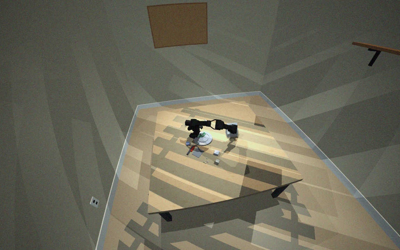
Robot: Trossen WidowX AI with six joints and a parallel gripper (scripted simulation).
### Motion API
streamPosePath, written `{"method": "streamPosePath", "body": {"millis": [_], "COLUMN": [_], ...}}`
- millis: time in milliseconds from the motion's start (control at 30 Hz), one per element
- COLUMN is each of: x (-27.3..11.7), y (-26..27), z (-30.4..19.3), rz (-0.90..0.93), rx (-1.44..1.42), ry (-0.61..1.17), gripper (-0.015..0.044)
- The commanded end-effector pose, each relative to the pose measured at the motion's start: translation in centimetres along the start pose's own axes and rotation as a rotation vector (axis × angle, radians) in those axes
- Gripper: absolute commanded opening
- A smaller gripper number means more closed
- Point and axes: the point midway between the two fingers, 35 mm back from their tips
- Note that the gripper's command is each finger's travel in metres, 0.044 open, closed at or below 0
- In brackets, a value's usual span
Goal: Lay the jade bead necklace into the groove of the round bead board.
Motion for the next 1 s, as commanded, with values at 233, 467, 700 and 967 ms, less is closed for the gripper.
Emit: {"method": "streamPosePath", "body": {"millis": [233,467,700,967], "x": [-0.02,-0.32,-0.52,-0.52], "y": [0.00,-0.08,-0.08,-0.08], "z": [0.00,-0.11,-0.11,-0.11], "rz": [0.000,-0.001,0.000,0.000], "rx": [0.000,0.007,0.008,0.008], "ry": [0.000,0.007,0.008,0.008], "gripper": [0.0289,0.0440,0.0440,0.0440]}}
Point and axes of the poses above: the point midway between the two fingers, 35 mm back from their tips, its own x axis out along the fingers, its own y axis across the jaws, z = x × y, and after that the axes turned 2 degrees about x, right-handed
